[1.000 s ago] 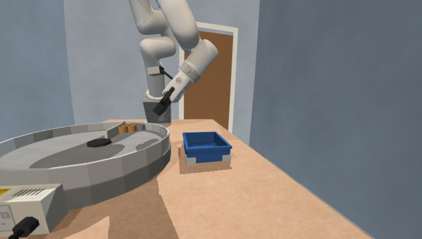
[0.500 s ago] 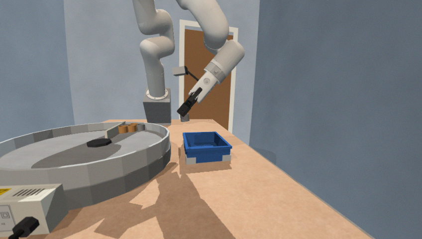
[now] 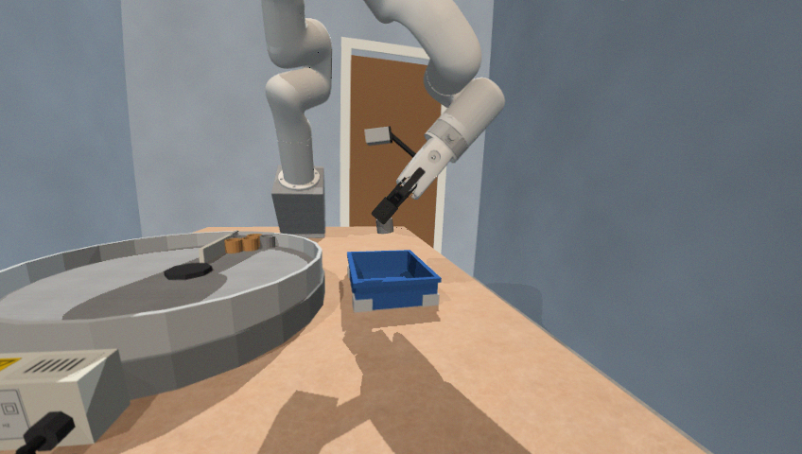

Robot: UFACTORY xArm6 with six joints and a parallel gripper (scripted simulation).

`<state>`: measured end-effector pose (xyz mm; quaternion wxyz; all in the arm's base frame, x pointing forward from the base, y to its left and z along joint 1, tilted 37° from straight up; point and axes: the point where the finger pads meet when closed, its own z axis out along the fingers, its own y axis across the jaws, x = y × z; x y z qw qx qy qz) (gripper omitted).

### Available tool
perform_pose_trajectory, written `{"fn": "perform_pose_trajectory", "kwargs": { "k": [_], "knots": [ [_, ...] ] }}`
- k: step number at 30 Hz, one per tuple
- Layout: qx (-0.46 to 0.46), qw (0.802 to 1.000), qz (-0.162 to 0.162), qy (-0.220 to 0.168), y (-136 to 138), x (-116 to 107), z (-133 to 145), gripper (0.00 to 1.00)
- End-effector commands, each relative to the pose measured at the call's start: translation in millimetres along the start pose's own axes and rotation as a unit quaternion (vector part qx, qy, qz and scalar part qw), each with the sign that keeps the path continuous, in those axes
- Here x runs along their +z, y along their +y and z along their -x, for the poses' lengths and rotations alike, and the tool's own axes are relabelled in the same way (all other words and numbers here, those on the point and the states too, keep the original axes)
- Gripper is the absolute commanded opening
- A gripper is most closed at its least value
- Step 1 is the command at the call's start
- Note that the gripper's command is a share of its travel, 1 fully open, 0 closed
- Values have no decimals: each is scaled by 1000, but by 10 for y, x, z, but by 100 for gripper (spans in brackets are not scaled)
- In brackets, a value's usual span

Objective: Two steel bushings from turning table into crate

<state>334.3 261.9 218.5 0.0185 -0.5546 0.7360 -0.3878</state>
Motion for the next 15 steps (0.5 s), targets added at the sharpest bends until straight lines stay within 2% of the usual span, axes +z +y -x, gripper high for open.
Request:
{"fn": "perform_pose_trajectory", "kwargs": {
  "k": [1,15],
  "knots": [
    [1,1000,0,2,-24,-54,60,0],
    [1,1000,0,2,-24,-15,94,0]
  ]
}}
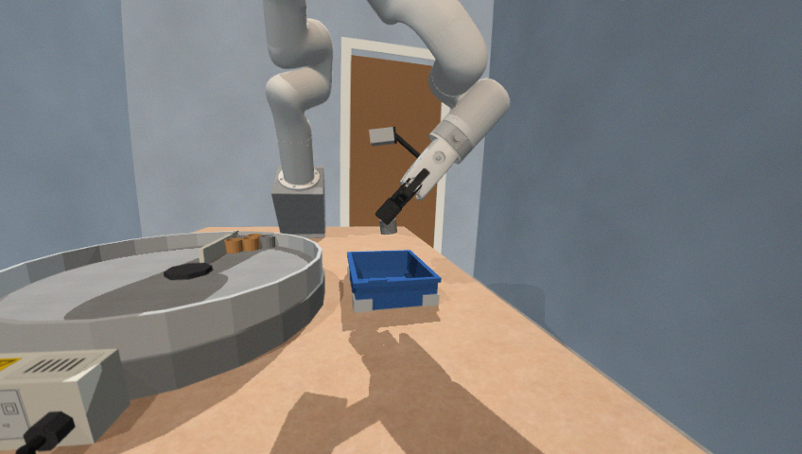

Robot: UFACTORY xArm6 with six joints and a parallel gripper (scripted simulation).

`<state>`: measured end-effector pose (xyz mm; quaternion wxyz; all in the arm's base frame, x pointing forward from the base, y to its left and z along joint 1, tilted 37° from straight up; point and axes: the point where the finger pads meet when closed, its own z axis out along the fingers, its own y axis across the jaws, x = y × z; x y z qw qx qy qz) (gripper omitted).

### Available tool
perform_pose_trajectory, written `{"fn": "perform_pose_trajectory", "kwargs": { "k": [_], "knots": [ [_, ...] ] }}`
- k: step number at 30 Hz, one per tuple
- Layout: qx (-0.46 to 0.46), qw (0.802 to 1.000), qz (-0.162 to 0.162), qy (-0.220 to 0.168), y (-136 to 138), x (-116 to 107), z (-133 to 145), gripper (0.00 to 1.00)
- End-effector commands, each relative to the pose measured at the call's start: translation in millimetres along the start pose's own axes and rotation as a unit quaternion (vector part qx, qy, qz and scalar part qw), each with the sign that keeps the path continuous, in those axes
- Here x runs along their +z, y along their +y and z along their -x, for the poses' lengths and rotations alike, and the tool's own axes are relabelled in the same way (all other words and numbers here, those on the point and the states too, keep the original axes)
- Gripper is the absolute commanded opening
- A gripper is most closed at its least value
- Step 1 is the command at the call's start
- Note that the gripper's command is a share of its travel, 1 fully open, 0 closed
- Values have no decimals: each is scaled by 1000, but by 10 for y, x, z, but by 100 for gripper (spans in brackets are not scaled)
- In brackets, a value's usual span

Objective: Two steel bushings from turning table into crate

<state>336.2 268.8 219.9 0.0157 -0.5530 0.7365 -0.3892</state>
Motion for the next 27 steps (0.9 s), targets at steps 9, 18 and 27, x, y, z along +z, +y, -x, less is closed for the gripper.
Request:
{"fn": "perform_pose_trajectory", "kwargs": {
  "k": [9,18,27],
  "knots": [
    [1,1000,0,-1,-6,309,282,0],
    [1,1000,0,-1,-6,406,366,0],
    [1,1000,0,-1,-6,406,366,0]
  ]
}}
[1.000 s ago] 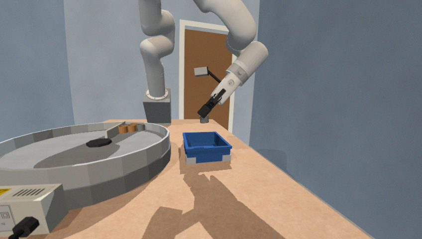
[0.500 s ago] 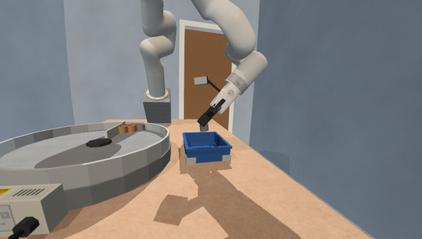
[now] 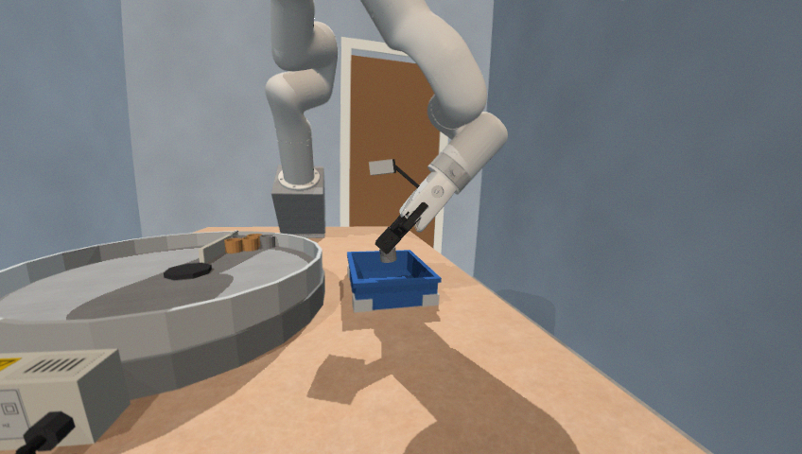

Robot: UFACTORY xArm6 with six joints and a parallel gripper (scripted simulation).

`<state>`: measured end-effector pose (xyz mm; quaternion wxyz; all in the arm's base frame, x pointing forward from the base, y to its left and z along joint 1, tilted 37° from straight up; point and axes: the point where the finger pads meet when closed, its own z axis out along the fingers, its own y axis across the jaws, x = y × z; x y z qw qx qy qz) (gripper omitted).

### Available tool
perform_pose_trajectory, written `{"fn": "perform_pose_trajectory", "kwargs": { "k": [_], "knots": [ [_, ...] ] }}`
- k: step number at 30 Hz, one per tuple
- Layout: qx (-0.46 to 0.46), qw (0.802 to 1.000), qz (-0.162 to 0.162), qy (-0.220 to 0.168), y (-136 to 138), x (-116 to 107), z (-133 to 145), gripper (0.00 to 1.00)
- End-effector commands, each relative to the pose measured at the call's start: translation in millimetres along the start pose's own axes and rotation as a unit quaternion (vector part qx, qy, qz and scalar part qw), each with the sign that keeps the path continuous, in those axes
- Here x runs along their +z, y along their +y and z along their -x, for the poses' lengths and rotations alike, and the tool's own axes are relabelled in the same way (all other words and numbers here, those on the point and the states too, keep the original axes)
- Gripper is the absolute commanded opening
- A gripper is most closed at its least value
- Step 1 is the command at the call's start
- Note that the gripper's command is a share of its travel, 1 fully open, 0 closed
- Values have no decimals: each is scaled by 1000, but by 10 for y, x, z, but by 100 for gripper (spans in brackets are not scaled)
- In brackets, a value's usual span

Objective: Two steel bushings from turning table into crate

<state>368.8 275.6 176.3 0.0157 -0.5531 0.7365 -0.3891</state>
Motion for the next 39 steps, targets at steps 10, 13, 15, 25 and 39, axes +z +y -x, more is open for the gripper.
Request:
{"fn": "perform_pose_trajectory", "kwargs": {
  "k": [10,13,15,25,39],
  "knots": [
    [1,1000,0,-1,-7,29,37,0],
    [1,1000,0,-1,-7,38,44,0],
    [1,1000,0,-1,-7,59,62,0],
    [1,1000,0,-1,-7,194,174,0],
    [1,1000,0,-1,-7,310,270,0]
  ]
}}
